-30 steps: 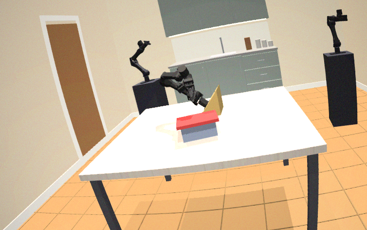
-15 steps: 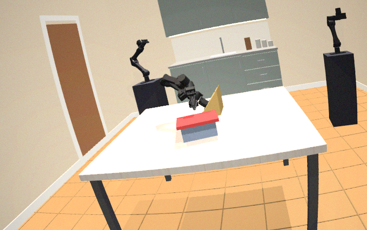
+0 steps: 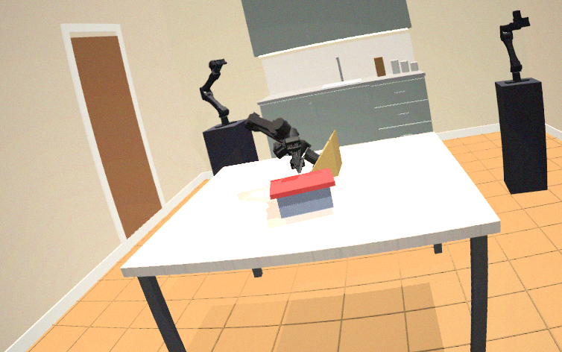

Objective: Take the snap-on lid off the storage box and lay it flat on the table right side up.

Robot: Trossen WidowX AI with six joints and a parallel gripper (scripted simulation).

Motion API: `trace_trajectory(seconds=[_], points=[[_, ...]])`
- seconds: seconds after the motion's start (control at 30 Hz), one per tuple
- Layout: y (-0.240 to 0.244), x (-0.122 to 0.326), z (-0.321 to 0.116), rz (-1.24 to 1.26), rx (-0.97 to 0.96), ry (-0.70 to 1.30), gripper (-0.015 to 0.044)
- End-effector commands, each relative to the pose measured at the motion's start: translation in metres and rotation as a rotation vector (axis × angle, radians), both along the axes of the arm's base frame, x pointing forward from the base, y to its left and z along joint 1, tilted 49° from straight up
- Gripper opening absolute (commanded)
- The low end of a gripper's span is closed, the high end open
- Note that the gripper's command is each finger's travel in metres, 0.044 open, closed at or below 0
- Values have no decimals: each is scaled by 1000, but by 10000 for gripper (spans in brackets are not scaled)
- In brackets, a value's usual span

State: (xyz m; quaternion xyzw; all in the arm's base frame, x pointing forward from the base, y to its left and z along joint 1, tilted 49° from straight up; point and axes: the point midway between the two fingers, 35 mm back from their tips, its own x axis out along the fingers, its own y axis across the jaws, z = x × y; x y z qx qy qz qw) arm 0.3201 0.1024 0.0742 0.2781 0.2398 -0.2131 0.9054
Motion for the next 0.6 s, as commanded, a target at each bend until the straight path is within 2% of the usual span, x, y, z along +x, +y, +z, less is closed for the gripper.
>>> trace_trajectory(seconds=[0.0,0.57], points=[[-1,6,-4,5,-2,3,235],[-10,27,-19,6,-4,-1,235]])
